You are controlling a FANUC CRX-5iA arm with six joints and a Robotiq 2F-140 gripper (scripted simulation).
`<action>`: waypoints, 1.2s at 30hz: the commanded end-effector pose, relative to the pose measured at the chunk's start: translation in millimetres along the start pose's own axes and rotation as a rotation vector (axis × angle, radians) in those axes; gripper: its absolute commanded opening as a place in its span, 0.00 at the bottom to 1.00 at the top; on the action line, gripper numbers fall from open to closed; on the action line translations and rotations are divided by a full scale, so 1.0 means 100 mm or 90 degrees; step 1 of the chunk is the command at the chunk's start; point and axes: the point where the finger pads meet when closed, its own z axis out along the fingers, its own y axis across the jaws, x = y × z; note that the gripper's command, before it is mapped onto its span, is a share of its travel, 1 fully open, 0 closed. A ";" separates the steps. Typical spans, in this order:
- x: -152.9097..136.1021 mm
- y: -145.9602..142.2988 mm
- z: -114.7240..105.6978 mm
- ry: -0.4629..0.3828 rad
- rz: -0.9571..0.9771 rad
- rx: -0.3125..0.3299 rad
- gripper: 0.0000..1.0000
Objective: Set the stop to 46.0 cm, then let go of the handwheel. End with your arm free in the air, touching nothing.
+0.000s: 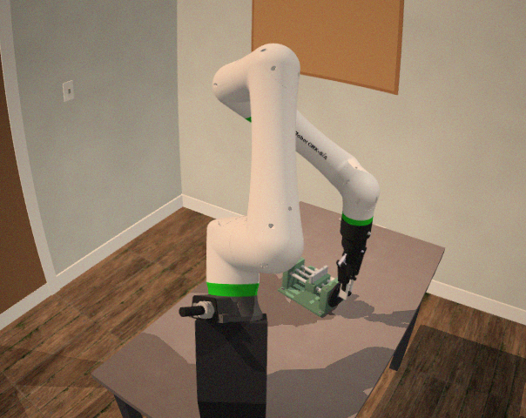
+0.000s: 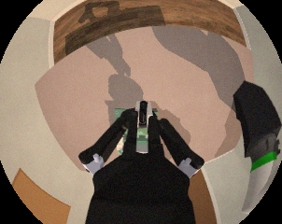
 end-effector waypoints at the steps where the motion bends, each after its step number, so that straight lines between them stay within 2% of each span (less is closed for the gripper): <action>1: 0.00 0.04 0.01 0.000 0.000 0.000 0.04; 20: 0.00 0.24 0.21 0.000 0.000 0.000 0.04; 36: 0.00 0.26 0.37 0.000 0.000 0.000 0.04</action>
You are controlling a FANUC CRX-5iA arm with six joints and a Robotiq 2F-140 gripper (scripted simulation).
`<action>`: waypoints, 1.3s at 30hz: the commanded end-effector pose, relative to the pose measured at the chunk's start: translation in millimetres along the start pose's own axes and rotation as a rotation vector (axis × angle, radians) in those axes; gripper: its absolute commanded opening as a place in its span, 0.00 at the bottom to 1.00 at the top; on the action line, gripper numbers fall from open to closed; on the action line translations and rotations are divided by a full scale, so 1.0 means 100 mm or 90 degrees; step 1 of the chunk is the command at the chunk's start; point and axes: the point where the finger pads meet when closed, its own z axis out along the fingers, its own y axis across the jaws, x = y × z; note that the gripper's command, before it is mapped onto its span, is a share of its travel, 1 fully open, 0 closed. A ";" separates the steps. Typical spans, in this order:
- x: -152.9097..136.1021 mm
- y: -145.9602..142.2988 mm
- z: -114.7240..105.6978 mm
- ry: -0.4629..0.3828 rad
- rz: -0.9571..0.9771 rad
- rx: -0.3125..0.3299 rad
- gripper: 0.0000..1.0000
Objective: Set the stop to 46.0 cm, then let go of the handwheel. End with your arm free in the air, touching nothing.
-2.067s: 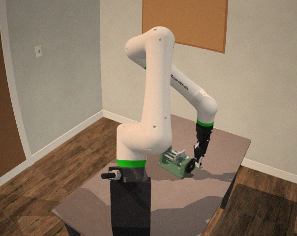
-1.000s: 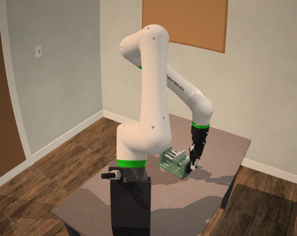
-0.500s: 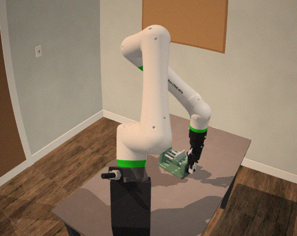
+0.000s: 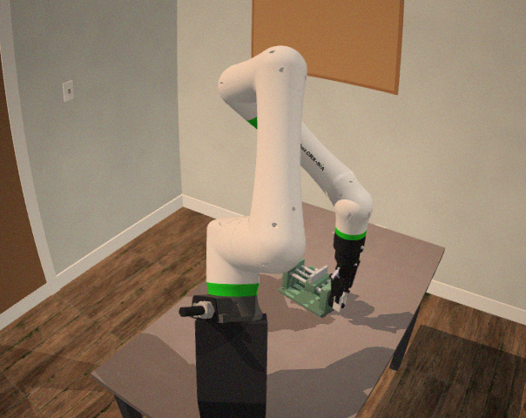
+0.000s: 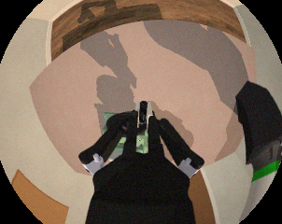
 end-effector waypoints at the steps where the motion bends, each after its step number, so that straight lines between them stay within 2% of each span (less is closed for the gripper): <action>1: 0.00 0.00 0.02 0.000 0.000 0.000 0.04; 39: 0.00 -0.11 0.24 0.000 0.000 0.000 0.04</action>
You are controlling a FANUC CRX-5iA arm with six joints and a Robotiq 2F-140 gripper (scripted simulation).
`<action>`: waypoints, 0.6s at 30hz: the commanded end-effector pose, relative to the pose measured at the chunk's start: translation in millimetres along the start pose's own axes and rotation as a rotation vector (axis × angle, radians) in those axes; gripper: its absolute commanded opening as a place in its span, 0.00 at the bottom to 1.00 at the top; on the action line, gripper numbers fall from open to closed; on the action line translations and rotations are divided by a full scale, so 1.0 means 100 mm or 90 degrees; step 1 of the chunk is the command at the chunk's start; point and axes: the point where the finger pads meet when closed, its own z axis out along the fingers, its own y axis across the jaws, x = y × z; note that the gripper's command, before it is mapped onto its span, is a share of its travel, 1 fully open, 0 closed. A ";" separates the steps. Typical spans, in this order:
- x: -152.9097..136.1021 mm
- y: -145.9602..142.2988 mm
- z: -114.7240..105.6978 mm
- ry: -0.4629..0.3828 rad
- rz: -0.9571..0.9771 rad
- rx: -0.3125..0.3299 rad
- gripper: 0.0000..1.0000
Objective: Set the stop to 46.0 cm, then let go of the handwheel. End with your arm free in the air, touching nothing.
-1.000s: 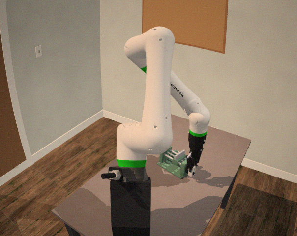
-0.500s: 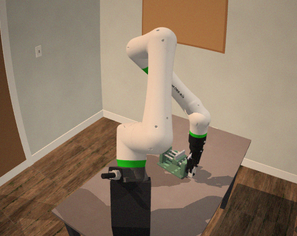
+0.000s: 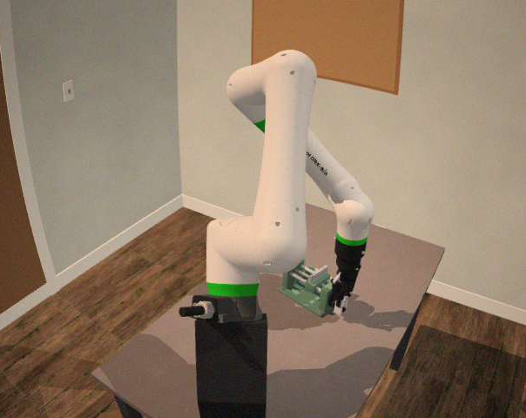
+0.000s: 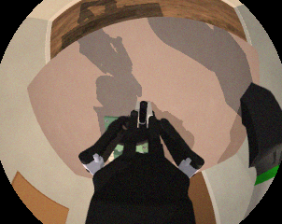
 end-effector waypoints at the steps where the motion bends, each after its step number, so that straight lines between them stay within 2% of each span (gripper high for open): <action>1: 0.00 -0.01 0.00 0.000 0.000 0.000 0.04; 18: 0.00 -0.09 0.06 0.000 0.000 0.000 0.04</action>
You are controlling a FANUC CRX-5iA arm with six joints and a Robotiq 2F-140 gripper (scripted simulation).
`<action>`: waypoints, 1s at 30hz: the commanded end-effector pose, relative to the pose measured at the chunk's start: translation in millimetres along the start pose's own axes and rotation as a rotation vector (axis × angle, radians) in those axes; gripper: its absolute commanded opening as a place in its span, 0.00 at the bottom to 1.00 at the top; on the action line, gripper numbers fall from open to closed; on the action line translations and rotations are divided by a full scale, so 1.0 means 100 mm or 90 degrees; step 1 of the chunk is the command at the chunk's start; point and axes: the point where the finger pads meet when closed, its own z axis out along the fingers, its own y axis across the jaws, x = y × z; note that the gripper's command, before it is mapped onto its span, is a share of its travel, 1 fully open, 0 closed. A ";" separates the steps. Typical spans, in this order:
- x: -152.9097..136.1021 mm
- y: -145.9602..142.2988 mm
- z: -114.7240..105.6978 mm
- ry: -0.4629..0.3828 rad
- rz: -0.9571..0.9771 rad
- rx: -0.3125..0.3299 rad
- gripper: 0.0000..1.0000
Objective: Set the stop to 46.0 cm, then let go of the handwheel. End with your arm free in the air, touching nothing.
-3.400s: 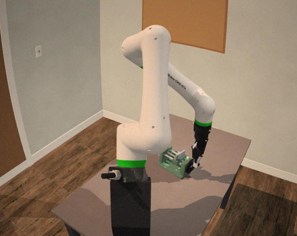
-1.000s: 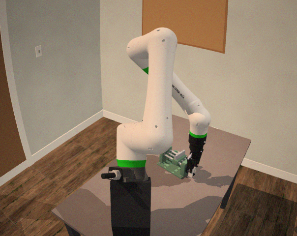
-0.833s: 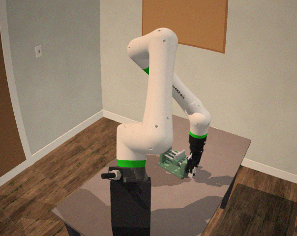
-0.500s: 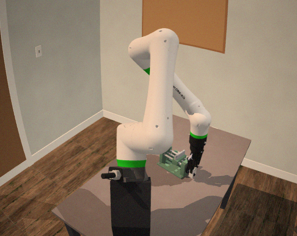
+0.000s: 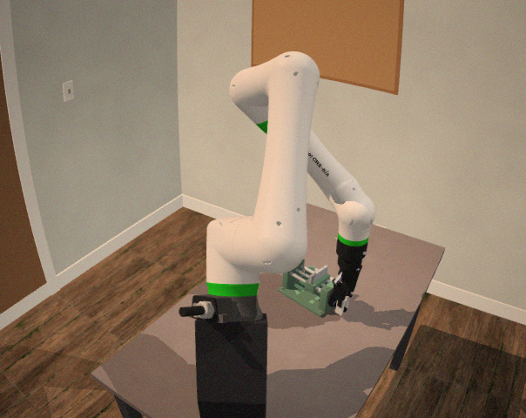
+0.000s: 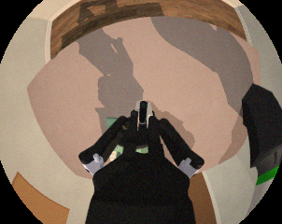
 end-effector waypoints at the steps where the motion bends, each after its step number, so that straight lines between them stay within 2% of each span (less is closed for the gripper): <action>1: 0.00 -0.01 0.00 0.000 0.000 0.000 0.04; 30: 0.00 -0.15 0.04 0.000 0.000 0.000 0.04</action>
